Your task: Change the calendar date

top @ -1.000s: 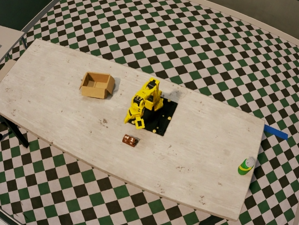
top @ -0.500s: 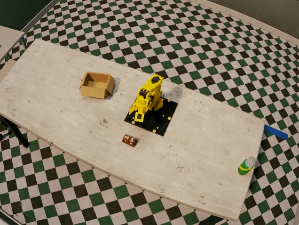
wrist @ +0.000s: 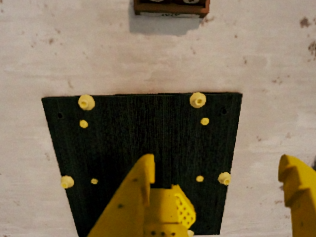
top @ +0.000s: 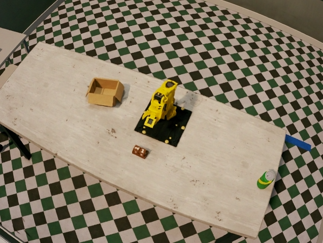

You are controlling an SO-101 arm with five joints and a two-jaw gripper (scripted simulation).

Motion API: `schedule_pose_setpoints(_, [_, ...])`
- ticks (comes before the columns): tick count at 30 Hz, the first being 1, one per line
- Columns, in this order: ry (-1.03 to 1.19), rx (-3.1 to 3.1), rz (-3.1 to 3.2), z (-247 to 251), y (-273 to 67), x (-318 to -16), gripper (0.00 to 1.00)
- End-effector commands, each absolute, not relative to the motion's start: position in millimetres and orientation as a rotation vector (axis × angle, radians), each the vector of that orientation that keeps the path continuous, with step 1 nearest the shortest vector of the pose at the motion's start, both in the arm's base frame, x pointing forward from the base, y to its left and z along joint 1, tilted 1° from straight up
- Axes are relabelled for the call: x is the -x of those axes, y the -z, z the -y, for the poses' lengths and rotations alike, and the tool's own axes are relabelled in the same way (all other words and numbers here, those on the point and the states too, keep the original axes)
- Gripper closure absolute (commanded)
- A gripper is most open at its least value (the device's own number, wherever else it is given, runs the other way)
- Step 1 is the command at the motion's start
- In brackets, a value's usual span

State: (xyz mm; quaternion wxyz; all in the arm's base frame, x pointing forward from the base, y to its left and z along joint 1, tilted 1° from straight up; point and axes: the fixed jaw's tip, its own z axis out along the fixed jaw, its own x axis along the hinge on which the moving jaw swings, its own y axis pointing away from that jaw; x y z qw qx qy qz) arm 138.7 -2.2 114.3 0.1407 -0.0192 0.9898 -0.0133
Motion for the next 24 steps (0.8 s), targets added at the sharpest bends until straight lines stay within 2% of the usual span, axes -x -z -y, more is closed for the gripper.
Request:
schedule_pose_setpoints(1, [0.028,0.022,-2.854,0.6,-113.2,-135.8,0.64])
schedule_pose_setpoints(24, [0.026,0.006,-2.852,0.5,-113.0,-135.2,0.64])
